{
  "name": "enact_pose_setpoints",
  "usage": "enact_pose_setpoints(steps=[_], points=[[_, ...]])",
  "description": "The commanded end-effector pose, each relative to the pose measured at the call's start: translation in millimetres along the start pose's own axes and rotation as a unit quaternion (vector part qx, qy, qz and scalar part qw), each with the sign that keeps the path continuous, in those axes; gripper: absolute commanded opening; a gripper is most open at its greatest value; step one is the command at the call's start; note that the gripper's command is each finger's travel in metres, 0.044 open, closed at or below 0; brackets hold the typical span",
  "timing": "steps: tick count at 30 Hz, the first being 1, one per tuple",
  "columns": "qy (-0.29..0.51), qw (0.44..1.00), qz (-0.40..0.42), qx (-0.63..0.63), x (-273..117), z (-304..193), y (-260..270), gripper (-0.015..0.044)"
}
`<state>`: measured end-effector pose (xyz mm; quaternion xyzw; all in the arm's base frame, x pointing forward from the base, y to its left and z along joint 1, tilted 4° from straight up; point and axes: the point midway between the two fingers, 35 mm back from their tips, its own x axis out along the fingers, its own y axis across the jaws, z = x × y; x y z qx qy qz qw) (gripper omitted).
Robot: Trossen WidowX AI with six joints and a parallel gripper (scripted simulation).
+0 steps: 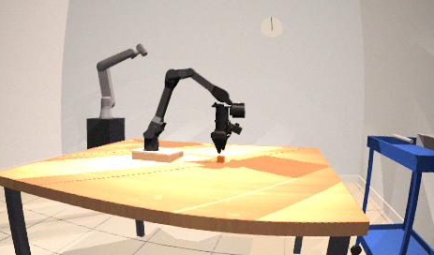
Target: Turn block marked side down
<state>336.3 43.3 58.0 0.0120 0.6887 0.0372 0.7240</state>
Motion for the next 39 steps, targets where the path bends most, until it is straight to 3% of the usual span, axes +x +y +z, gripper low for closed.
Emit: enact_pose_setpoints(steps=[1,20,33,39], points=[[0.004,1.0,-0.002,0.003,9,-1,-1,0.044],[0.004,1.0,-0.002,0.003,36,-1,-1,0.044],[0.004,1.0,-0.002,0.003,36,-1,-1,0.0099],[0.004,1.0,-0.002,0.003,36,-1,-1,0.0059]])
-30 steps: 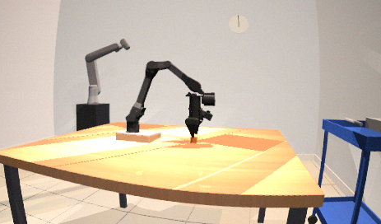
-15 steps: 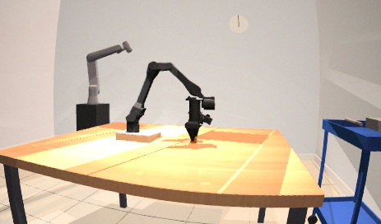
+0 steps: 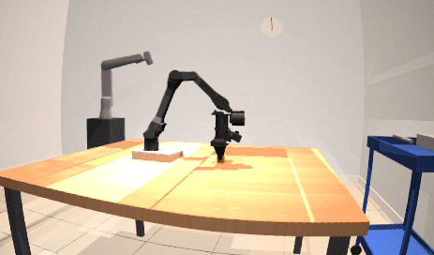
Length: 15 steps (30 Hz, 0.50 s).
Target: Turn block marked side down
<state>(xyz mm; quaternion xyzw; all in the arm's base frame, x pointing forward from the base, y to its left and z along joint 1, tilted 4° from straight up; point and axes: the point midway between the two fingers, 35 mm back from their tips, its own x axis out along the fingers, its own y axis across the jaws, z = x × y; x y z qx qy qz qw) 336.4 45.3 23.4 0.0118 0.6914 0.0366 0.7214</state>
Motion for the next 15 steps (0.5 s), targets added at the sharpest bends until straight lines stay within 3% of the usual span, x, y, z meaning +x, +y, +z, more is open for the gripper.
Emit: enact_pose_setpoints(steps=[1,9,15], points=[[0.0,1.0,-0.002,0.003,1,0,0,0.0052],[0.0,1.0,-0.002,0.003,0,0,0,0.0],[0.0,1.0,-0.002,0.003,-29,0,0,0.0]])
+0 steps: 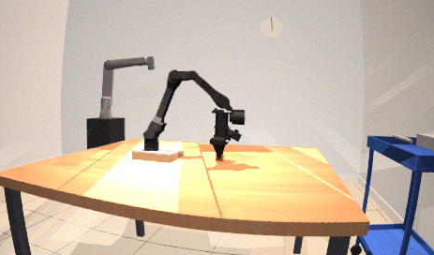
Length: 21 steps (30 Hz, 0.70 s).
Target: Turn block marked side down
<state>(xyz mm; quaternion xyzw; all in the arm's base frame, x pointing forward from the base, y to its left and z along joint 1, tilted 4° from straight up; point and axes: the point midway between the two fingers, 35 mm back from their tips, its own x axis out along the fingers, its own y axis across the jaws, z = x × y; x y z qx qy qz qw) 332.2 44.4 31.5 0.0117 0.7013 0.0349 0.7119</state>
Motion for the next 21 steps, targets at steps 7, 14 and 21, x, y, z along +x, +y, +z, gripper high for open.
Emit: enact_pose_setpoints(steps=[7,14,21], points=[[-0.015,1.0,-0.001,0.001,-20.3,3.7,-0.2,0.0],[-0.066,0.998,-0.003,0.0,-15.6,5.1,-0.1,0.0],[-0.122,0.992,-0.004,-0.001,-12.0,5.5,-0.1,0.0]])
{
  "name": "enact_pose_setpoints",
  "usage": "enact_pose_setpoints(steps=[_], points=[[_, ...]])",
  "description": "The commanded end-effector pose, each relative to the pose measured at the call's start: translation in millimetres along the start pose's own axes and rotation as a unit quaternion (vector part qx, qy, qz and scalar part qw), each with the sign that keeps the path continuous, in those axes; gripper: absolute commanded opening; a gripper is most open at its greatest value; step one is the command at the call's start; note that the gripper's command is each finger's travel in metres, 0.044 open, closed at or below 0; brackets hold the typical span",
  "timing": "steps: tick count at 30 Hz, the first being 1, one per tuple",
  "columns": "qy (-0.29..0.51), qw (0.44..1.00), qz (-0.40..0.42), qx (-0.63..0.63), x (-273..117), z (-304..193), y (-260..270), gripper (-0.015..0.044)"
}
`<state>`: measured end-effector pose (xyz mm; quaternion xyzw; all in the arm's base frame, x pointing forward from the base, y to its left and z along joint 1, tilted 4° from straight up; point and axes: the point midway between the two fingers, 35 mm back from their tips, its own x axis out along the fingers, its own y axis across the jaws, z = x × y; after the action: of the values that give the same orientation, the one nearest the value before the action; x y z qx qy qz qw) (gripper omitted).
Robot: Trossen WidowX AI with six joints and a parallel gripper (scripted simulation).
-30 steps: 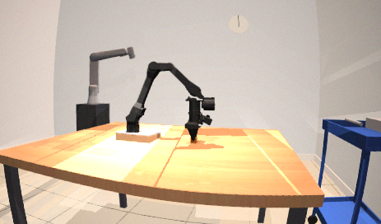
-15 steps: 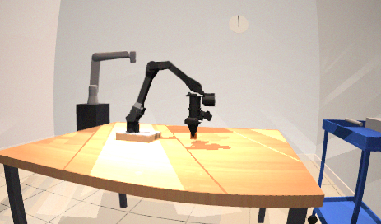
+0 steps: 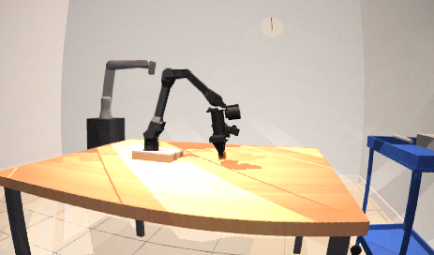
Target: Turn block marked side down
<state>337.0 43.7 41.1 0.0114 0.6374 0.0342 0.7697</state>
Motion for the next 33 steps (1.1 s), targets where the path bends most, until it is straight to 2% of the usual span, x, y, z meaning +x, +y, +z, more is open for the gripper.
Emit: enact_pose_setpoints(steps=[1,18,28,33], points=[[-0.045,0.999,-0.002,0.002,-2,1,0,0.0],[-0.18,0.984,0.0,0.004,-2,-5,0,0.0],[-0.186,0.982,0.0,0.004,-2,-5,0,0.0],[-0.217,0.976,-0.001,0.002,9,-1,0,0.0]])
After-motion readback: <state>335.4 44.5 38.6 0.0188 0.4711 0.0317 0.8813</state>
